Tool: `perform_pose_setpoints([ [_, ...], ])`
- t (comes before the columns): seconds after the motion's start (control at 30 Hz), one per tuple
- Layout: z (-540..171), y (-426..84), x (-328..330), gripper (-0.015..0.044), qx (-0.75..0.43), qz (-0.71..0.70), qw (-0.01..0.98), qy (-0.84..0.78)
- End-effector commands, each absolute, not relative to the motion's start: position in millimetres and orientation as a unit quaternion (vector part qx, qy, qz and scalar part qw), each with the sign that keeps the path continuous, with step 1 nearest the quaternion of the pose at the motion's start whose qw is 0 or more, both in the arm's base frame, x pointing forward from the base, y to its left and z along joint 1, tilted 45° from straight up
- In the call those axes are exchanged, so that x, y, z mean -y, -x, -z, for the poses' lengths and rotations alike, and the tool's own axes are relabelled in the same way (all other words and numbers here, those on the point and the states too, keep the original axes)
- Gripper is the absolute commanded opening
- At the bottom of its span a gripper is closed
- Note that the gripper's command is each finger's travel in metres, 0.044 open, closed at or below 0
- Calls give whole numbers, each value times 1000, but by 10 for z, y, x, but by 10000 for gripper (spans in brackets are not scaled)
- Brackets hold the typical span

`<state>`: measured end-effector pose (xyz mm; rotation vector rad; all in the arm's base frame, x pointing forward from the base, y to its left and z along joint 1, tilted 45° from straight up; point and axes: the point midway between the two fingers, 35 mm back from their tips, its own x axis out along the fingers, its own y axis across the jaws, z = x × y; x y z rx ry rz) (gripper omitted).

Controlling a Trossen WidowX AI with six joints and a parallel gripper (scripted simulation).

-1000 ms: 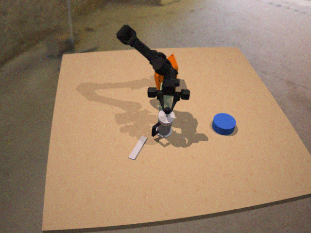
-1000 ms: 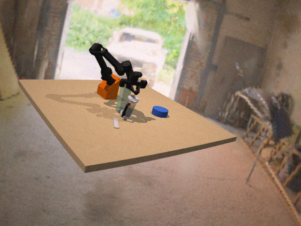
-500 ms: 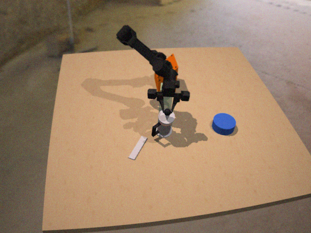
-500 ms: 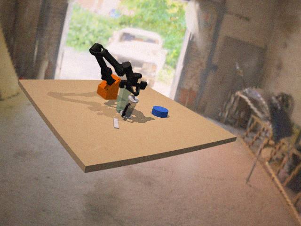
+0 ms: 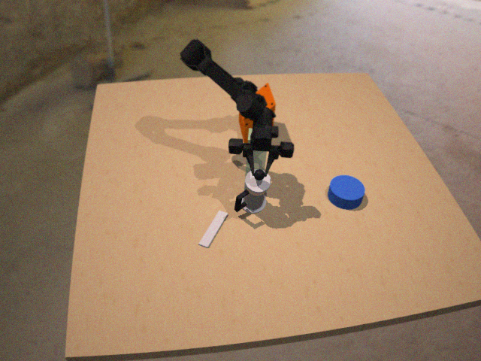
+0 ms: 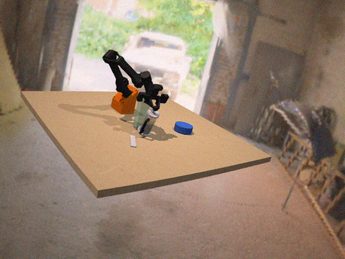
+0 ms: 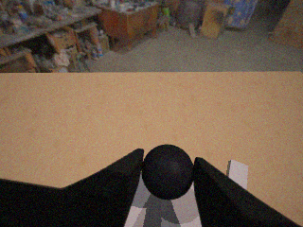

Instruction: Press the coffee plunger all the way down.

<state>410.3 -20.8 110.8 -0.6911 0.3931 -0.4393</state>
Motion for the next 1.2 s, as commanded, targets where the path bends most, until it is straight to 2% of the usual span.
perform_pose_setpoints([
  [0.0,-1057,-4095,259,129,-201,217,894,338],
  [1.17,-1094,-4130,218,129,-193,215,897,335],
])
